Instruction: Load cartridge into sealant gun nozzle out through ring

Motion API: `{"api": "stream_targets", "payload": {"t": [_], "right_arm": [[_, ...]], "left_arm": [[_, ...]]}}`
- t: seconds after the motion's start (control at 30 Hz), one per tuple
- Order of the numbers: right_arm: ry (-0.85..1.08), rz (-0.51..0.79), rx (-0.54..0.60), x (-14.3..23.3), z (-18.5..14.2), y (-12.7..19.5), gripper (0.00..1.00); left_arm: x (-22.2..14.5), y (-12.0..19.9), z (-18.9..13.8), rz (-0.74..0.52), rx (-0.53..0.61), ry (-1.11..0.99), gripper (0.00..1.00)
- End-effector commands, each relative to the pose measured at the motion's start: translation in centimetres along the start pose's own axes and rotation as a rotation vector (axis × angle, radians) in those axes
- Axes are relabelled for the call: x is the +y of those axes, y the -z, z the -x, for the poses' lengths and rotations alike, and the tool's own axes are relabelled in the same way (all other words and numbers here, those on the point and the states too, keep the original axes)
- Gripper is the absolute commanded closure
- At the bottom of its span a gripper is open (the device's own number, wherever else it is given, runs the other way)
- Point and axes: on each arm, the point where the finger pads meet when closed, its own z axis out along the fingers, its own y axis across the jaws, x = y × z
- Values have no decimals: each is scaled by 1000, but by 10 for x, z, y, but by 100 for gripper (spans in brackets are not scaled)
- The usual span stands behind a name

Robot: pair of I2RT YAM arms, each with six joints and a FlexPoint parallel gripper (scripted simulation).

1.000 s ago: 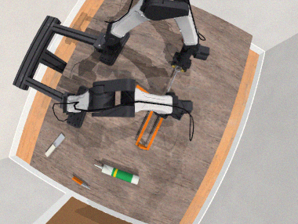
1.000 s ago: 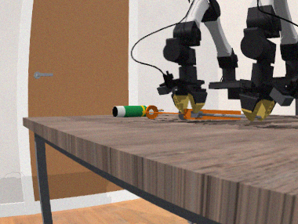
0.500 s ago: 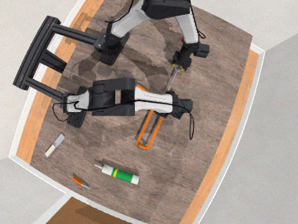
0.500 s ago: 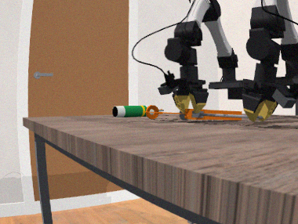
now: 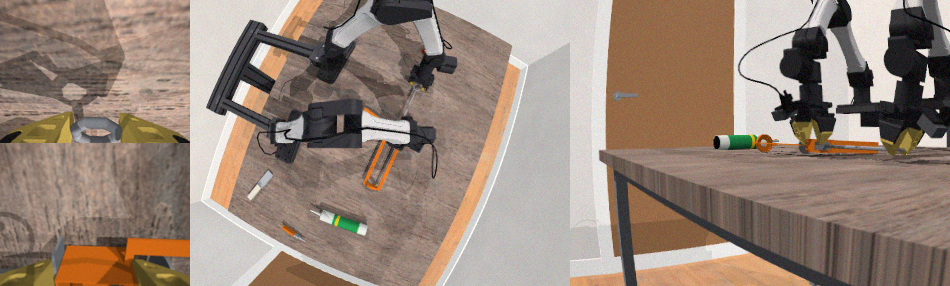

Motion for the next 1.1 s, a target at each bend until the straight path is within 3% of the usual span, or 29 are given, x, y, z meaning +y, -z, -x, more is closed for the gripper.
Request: {"api": "stream_targets", "payload": {"t": [0.0,0.8,0.83,0.87,1.07], "right_arm": [[-9,-74,33,-28,-2,-7,97],[-9,-74,33,-28,-2,-7,97],[-9,-74,33,-28,-2,-7,97],[-9,-74,33,-28,-2,-7,97],[-8,-74,33,-28,-3,-7,97]], "left_arm": [[-2,3,52,-6,-140,-2,100],[-2,3,52,-6,-140,-2,100],[-5,6,46,-9,-131,-3,100],[-18,6,10,-69,-5,-43,100],[-5,16,14,-11,-10,-17,100]]}}
